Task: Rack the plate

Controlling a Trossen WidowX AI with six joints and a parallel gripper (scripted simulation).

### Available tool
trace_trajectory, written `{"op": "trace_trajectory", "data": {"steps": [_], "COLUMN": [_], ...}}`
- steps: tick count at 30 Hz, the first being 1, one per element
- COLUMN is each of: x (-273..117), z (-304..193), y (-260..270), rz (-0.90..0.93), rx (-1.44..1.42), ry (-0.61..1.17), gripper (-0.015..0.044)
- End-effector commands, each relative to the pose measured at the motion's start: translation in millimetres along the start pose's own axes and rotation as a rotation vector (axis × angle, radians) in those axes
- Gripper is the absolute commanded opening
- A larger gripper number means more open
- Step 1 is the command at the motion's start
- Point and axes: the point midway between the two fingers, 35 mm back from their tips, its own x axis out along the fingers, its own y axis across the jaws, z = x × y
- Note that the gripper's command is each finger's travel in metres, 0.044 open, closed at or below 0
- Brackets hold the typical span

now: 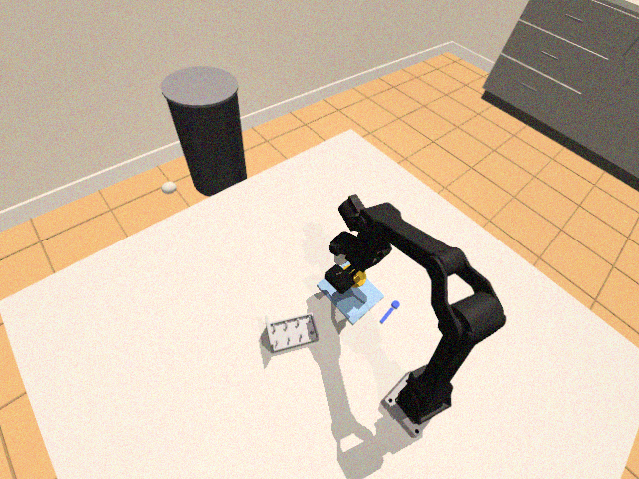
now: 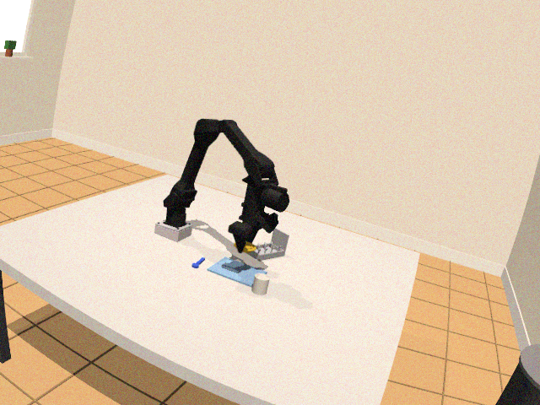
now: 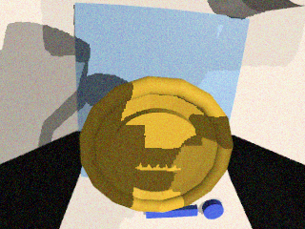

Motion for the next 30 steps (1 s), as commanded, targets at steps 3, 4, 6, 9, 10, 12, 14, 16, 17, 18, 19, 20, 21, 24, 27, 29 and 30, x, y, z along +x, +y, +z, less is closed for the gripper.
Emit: {"op": "trace_trajectory", "data": {"steps": [3,4,6,9,10,12,14,16,17,18,19,20,21,24,27,29,30], "x": [-28.6,-32.5,-40.3,-52.1,-55.4,-62.2,-68.9,-75.6,-79.0,-82.3,-85.7,-88.5,-91.3,-98.8,-100.5,-101.0,-101.2], "z": [3.4,3.7,4.1,4.3,4.5,4.9,5.1,5.2,5.1,5.0,4.9,5.0,5.0,5.0,4.7,2.8,1.0], "y": [-1.3,-1.4,-1.6,-1.7,-1.8,-1.9,-1.9,-1.9,-1.8,-1.8,-1.7,-1.6,-1.6,-1.3,0.2,12.4,21.6], "rz": [-0.002,-0.002,-0.002,-0.002,-0.002,-0.002,-0.002,-0.002,-0.002,-0.002,-0.002,-0.002,-0.002,-0.002,-0.002,-0.001,-0.001], "rx": [-0.006,-0.006,-0.006,-0.006,-0.006,-0.005,-0.005,-0.005,-0.005,-0.005,-0.005,-0.005,-0.005,-0.004,0.001,0.045,0.079], "ry": [-0.007,-0.007,-0.006,-0.004,-0.004,-0.003,-0.002,-0.001,0.000,0.000,0.001,0.001,0.002,0.003,0.003,0.003,0.003], "gripper": [0.0000,0.0000,0.0000,0.0000,0.0000,0.0000,0.0000,0.0000,0.0000,0.0000,0.0000,0.0000,0.0000,0.0000,0.0000,0.0000,0.0000]}}
